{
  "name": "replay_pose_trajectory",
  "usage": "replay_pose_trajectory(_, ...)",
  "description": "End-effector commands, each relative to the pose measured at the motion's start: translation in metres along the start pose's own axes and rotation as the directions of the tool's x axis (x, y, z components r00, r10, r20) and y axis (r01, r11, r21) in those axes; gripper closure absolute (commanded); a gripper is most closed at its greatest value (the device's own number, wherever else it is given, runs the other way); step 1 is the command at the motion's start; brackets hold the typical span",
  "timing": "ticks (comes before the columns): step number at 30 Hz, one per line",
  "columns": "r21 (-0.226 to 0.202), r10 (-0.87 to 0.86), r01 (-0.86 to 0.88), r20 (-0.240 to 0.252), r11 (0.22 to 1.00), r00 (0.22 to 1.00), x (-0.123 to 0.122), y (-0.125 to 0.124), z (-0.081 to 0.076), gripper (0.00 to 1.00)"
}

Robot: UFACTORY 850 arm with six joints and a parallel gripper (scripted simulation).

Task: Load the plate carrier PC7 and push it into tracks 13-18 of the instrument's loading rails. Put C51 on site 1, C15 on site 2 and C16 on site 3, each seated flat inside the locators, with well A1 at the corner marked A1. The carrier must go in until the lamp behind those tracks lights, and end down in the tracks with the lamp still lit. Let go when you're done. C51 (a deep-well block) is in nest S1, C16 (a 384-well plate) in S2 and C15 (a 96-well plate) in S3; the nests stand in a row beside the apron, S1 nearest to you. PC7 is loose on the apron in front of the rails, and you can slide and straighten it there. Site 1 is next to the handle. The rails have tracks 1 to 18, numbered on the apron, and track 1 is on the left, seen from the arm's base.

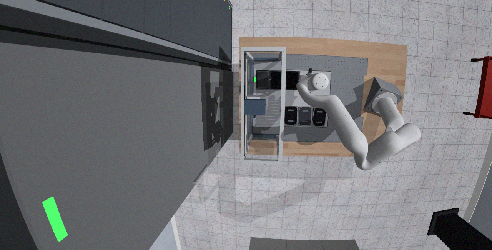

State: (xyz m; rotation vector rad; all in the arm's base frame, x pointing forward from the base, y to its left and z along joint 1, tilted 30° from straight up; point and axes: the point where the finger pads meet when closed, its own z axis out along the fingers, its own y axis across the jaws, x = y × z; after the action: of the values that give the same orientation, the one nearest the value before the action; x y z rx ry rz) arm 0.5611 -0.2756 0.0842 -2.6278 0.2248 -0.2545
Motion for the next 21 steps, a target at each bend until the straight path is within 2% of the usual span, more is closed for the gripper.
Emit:
replay_pose_trajectory(1, -0.001, 0.000, 0.000, -0.002, 1.000, 1.000, 0.001, 0.000, -0.007, 0.18)
replay_pose_trajectory(21, -0.001, 0.000, 0.000, -0.002, 1.000, 1.000, 0.001, 0.000, -0.037, 0.18)
